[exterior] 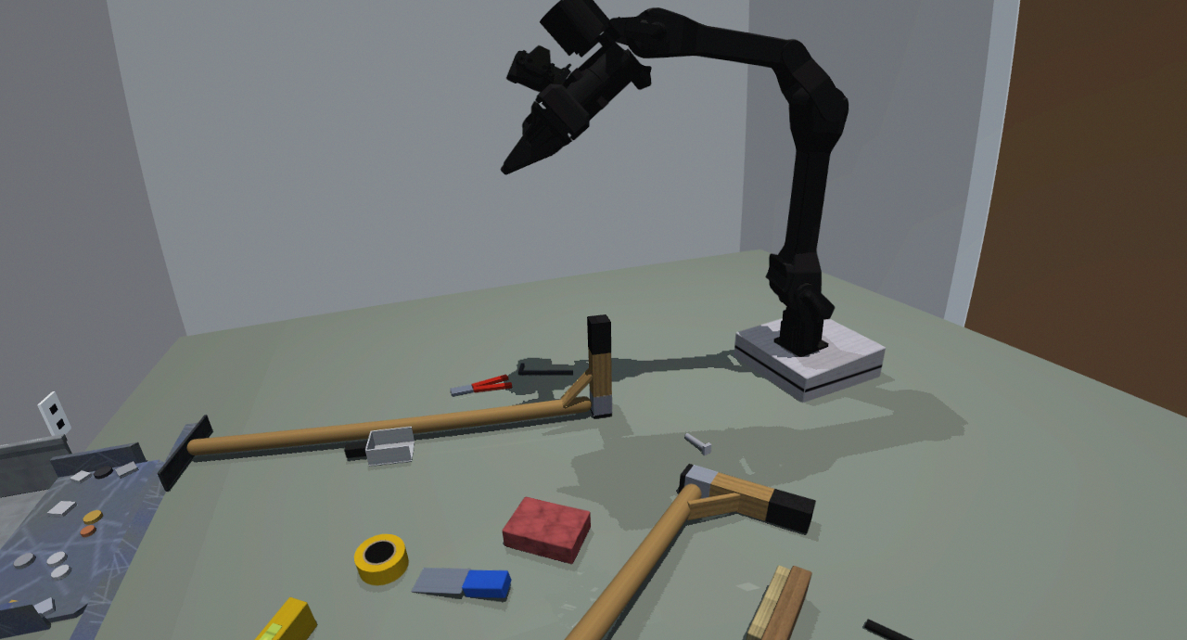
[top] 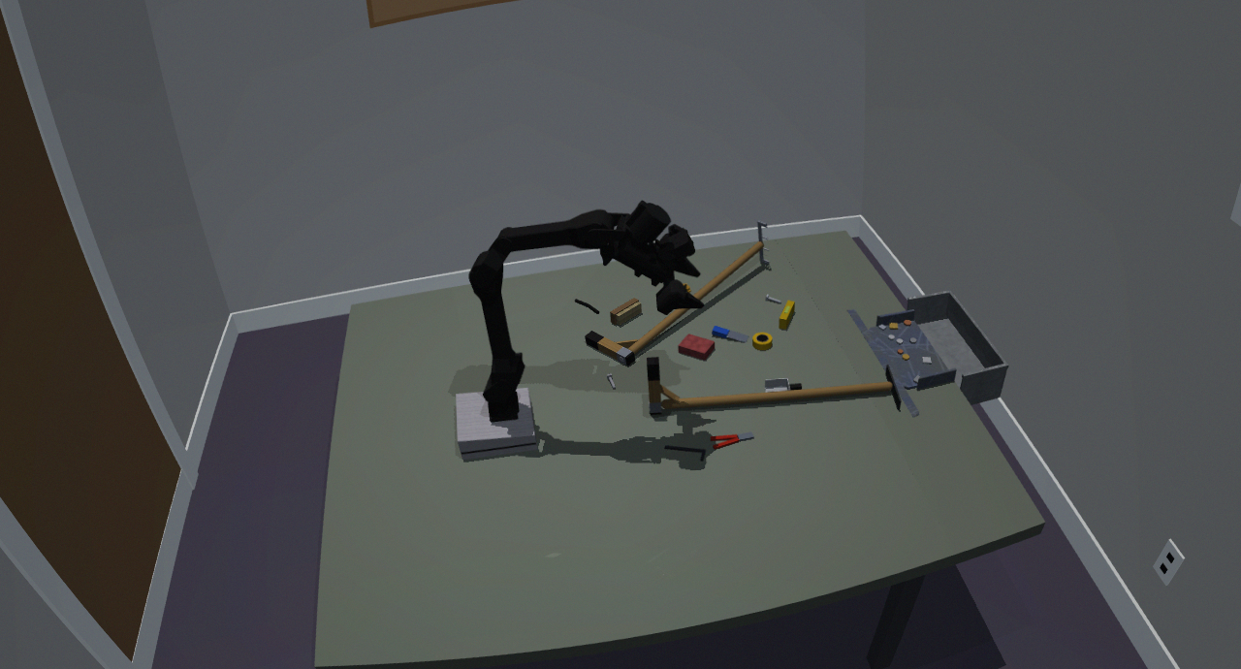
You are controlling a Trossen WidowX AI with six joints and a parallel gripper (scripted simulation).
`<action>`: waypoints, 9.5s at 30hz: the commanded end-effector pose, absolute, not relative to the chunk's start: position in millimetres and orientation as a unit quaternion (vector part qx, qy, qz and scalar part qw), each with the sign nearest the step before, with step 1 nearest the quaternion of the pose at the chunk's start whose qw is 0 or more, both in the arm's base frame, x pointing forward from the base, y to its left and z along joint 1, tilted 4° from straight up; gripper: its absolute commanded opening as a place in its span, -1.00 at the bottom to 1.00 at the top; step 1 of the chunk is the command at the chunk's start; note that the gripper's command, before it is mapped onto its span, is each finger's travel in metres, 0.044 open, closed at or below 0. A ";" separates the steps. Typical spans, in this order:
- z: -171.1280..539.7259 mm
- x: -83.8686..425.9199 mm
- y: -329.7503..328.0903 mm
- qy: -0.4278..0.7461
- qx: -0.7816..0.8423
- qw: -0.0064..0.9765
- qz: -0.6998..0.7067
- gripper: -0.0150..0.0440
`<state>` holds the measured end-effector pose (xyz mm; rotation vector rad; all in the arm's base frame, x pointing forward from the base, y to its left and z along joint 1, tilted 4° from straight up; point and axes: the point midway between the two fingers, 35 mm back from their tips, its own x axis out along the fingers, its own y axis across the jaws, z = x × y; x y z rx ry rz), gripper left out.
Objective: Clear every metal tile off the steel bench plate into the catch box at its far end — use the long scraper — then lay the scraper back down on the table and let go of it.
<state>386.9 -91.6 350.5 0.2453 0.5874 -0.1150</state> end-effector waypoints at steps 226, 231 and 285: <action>140.5 303.4 -29.6 0.396 0.057 0.913 -0.083 1.00; 134.7 309.3 -30.4 0.396 0.057 0.913 -0.083 1.00; 102.2 337.8 -35.6 0.393 0.058 0.914 -0.085 -0.49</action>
